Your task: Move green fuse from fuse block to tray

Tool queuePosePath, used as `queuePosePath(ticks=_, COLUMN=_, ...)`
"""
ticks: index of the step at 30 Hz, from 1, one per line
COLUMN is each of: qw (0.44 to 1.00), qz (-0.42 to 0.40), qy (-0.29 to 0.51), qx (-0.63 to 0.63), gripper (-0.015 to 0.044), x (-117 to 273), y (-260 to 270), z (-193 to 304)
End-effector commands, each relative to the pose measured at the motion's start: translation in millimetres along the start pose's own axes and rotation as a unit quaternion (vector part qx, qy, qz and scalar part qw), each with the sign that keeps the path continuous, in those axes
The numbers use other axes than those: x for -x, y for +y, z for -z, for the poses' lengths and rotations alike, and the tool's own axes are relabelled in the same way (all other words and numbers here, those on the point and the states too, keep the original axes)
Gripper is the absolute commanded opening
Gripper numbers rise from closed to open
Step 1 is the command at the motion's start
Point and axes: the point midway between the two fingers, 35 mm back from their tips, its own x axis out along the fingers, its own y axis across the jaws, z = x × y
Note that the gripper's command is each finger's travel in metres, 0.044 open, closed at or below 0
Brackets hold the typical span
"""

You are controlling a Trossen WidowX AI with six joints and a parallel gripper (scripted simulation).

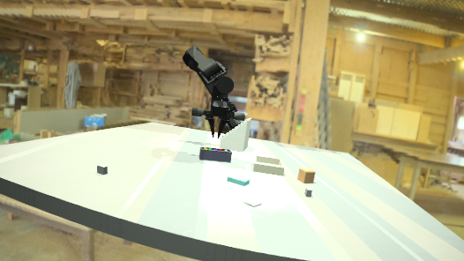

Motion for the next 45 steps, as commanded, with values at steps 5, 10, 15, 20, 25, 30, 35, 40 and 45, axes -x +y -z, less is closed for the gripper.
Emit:
queuePosePath(ticks=5, qw=1.000, qz=0.012, qy=0.019, qx=0.015, gripper=0.0070, x=-8, y=-8, z=0)
queuePosePath(ticks=10, qw=1.000, qz=0.012, qy=0.019, qx=0.015, gripper=0.0070, x=-12, y=-9, z=0)
queuePosePath(ticks=15, qw=1.000, qz=0.012, qy=0.019, qx=0.015, gripper=0.0070, x=-17, y=-9, z=0)
queuePosePath(ticks=20, qw=1.000, qz=0.012, qy=0.019, qx=0.015, gripper=0.0070, x=-22, y=-10, z=0)
queuePosePath(ticks=25, qw=1.000, qz=0.012, qy=0.019, qx=0.015, gripper=0.0070, x=-27, y=-10, z=0)
queuePosePath(ticks=30, qw=1.000, qz=0.012, qy=0.019, qx=0.015, gripper=0.0070, x=-32, y=-11, z=0)
queuePosePath(ticks=35, qw=1.000, qz=0.013, qy=0.020, qx=0.015, gripper=0.0070, x=-36, y=-12, z=0)
queuePosePath(ticks=40, qw=1.000, qz=0.013, qy=0.020, qx=0.015, gripper=0.0070, x=-38, y=-12, z=0)
queuePosePath(ticks=45, qw=1.000, qz=0.013, qy=0.020, qx=0.015, gripper=0.0070, x=-38, y=-12, z=0)
